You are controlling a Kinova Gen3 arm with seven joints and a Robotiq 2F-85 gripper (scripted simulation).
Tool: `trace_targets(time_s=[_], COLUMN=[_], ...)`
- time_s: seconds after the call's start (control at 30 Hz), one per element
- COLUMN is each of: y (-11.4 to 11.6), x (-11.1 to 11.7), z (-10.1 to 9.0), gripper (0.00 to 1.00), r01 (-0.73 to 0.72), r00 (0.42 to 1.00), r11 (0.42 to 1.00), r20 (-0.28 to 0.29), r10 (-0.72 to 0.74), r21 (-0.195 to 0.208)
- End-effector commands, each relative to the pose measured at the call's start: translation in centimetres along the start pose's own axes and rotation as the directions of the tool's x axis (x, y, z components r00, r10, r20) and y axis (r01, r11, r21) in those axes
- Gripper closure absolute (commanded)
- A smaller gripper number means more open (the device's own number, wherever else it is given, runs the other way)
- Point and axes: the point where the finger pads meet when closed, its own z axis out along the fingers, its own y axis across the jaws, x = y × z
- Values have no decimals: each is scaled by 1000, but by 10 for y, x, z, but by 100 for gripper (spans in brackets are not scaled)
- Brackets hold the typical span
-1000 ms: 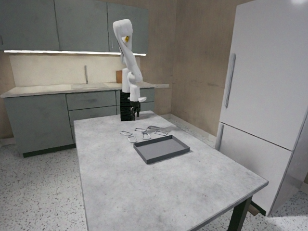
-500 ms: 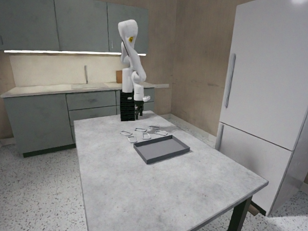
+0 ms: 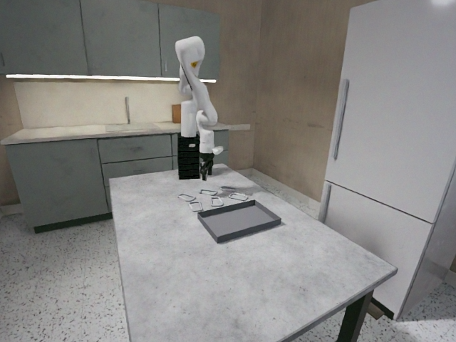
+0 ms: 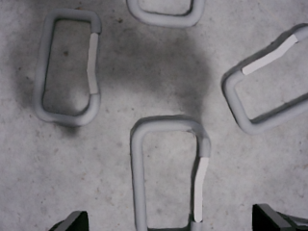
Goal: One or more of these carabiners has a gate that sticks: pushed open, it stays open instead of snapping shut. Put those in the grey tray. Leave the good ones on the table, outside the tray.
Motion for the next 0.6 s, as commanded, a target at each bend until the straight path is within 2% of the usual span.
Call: trace_targets(time_s=[0.0, 0.53, 0.57], y=[2, 2, 3], x=[3, 3, 3], z=[51, 51, 74], gripper=[0, 0, 0], r01=[0, 0, 6], r00=[1000, 1000, 1000], r11=[1000, 1000, 1000], r20=[-1, -1, 2], r10=[0, 0, -6], r21=[-2, -2, 2])
